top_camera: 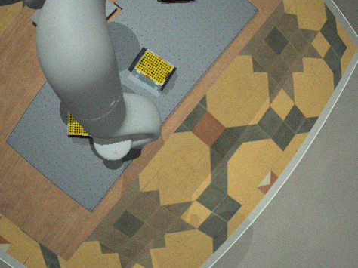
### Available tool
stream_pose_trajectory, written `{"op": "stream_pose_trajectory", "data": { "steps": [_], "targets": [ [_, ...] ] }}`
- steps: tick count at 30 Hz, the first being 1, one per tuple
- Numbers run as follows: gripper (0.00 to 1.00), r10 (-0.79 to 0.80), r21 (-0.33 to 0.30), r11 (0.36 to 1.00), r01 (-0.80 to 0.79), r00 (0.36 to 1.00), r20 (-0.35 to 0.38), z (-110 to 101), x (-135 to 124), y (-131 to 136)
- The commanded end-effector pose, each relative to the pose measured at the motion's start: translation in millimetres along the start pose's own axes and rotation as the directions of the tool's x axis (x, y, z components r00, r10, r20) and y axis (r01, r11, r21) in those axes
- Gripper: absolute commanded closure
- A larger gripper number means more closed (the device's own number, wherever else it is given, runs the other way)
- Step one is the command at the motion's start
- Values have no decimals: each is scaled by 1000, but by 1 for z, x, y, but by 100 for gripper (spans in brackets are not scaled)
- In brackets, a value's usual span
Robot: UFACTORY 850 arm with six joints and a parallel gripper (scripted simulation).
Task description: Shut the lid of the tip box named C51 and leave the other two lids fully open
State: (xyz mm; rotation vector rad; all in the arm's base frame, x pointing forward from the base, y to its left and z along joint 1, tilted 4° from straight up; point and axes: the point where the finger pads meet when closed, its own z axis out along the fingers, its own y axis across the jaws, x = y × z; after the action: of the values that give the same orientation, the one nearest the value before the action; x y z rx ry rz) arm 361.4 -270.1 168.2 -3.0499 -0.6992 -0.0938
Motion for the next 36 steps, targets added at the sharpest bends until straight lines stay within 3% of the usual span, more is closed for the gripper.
{"op": "stream_pose_trajectory", "data": {
  "steps": [1,15,36],
  "targets": [
    [100,0,-2,1000,0,1000,-1,9,0,1],
    [100,0,-2,1000,0,1000,-1,29,1,1],
    [100,0,-2,1000,0,1000,-1,28,-7,1]
  ]
}}
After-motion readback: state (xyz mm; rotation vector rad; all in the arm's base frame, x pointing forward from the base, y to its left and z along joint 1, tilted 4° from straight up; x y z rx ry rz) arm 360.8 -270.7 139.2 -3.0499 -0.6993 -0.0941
